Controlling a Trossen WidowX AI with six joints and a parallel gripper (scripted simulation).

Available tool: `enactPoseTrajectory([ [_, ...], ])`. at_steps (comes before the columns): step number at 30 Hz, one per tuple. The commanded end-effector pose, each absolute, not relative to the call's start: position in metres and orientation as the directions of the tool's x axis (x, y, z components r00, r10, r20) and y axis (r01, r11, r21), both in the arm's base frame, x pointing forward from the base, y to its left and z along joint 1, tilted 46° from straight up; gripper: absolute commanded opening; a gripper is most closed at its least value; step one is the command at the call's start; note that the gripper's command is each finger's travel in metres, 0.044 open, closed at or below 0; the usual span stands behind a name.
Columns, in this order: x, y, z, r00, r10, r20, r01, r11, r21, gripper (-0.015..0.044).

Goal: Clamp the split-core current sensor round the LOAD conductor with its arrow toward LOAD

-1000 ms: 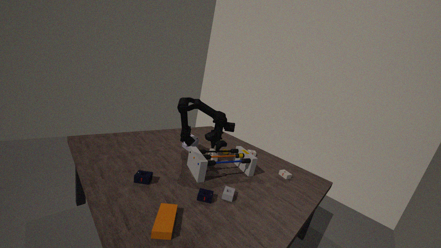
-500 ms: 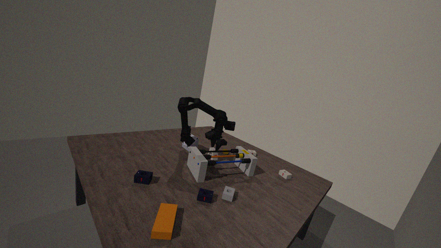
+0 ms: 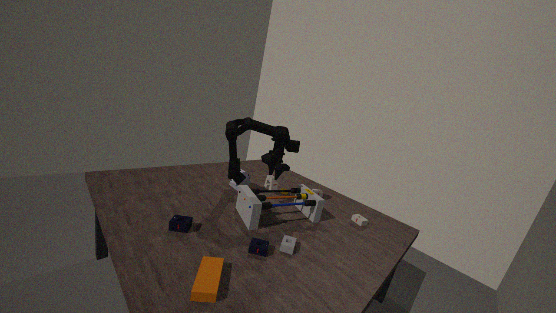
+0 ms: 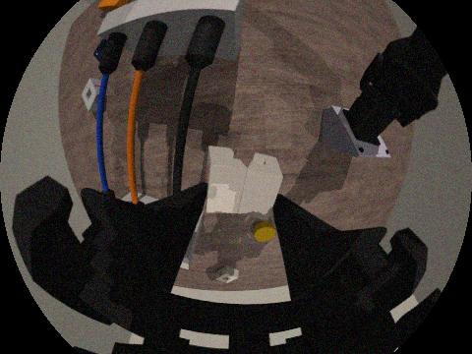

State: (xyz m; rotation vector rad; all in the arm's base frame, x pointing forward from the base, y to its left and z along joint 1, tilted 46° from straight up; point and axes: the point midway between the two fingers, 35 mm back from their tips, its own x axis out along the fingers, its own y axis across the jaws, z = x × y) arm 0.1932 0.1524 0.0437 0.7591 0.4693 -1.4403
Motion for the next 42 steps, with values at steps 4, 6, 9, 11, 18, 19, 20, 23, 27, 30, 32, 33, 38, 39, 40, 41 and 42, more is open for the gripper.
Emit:
enactPoseTrajectory([
  [4,0.190,0.167,0.064,0.102,-0.701,-0.706,0.982,-0.042,0.183,0.0000],
  [6,0.190,0.168,0.064,0.117,-0.703,-0.702,0.980,-0.033,0.196,0.0000],
  [9,0.189,0.170,0.068,0.172,-0.707,-0.686,0.970,-0.001,0.244,0.0000],
  [11,0.188,0.173,0.071,0.232,-0.708,-0.667,0.955,0.035,0.295,0.0000],
  [18,0.196,0.179,0.080,0.347,-0.697,-0.628,0.915,0.103,0.391,0.0000],
  [19,0.198,0.180,0.080,0.347,-0.696,-0.629,0.915,0.103,0.391,0.0000],
  [20,0.202,0.180,0.081,0.347,-0.695,-0.629,0.915,0.103,0.390,0.0000],
  [23,0.219,0.180,0.083,0.347,-0.692,-0.632,0.915,0.103,0.390,0.0000],
  [27,0.245,0.178,0.086,0.349,-0.691,-0.633,0.915,0.103,0.391,0.0000],
  [30,0.265,0.174,0.089,0.350,-0.692,-0.631,0.914,0.104,0.393,0.0000],
  [32,0.278,0.171,0.092,0.351,-0.694,-0.629,0.913,0.104,0.395,0.0000],
  [33,0.285,0.169,0.093,0.351,-0.695,-0.627,0.912,0.104,0.396,0.0000],
  [38,0.295,0.165,0.095,0.352,-0.698,-0.624,0.912,0.104,0.398,0.0000],
  [39,0.295,0.165,0.094,0.352,-0.698,-0.624,0.912,0.104,0.398,0.0000],
  [40,0.295,0.165,0.094,0.352,-0.698,-0.624,0.912,0.104,0.398,0.0000],
  [41,0.296,0.164,0.093,0.352,-0.698,-0.624,0.912,0.104,0.398,0.0000],
  [42,0.296,0.163,0.092,0.352,-0.697,-0.624,0.912,0.104,0.397,0.0000],
])
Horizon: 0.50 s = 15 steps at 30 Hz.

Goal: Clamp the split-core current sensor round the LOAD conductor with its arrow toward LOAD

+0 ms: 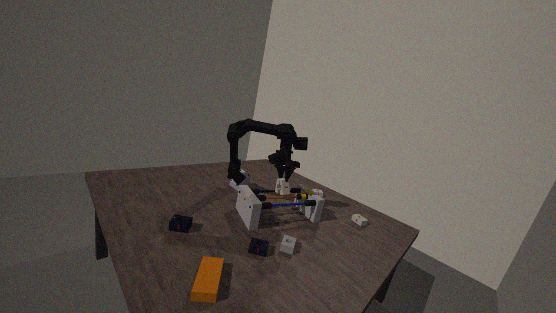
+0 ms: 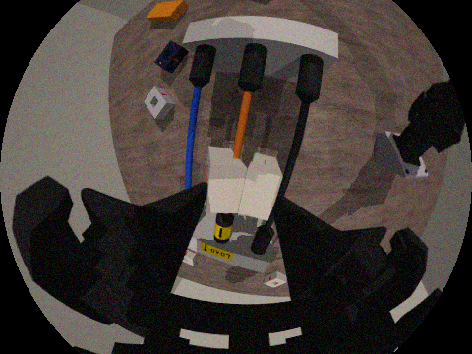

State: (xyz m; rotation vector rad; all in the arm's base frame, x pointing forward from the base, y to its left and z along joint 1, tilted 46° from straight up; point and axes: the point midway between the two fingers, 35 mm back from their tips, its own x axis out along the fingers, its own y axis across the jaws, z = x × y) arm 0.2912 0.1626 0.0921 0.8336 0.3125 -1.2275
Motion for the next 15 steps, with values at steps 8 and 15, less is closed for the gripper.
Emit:
enactPoseTrajectory([
  [8,0.302,0.155,0.084,0.352,-0.697,-0.625,0.912,0.104,0.398,0.0000],
  [15,0.306,0.147,0.077,0.352,-0.697,-0.625,0.912,0.104,0.398,0.0000],
])
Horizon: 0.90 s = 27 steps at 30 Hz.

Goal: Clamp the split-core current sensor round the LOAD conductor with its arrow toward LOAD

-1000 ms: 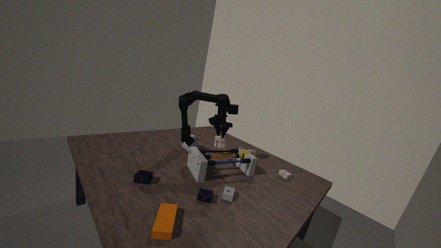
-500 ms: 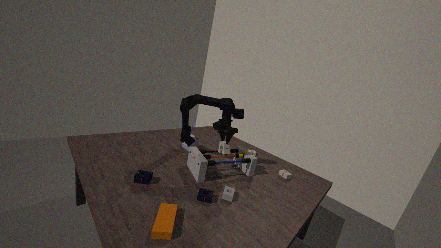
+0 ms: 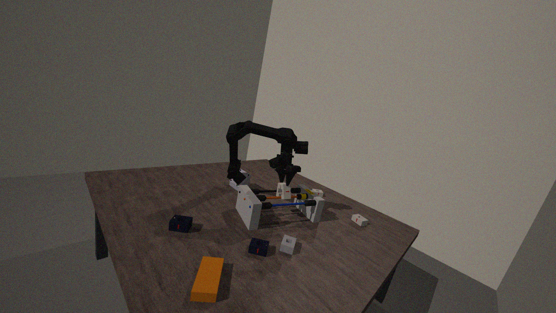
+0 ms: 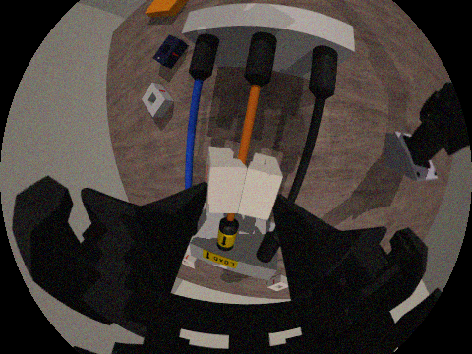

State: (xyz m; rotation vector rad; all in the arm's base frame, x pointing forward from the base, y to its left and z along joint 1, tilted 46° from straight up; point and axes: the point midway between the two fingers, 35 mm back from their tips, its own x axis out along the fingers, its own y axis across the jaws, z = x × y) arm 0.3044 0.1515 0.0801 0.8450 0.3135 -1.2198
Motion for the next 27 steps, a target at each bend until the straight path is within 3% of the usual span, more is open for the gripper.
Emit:
enactPoseTrajectory([
  [1,0.307,0.146,0.076,0.352,-0.697,-0.625,0.912,0.104,0.398,0.0000],
  [27,0.315,0.129,0.061,0.349,-0.696,-0.628,0.911,0.095,0.400,0.0000],
])
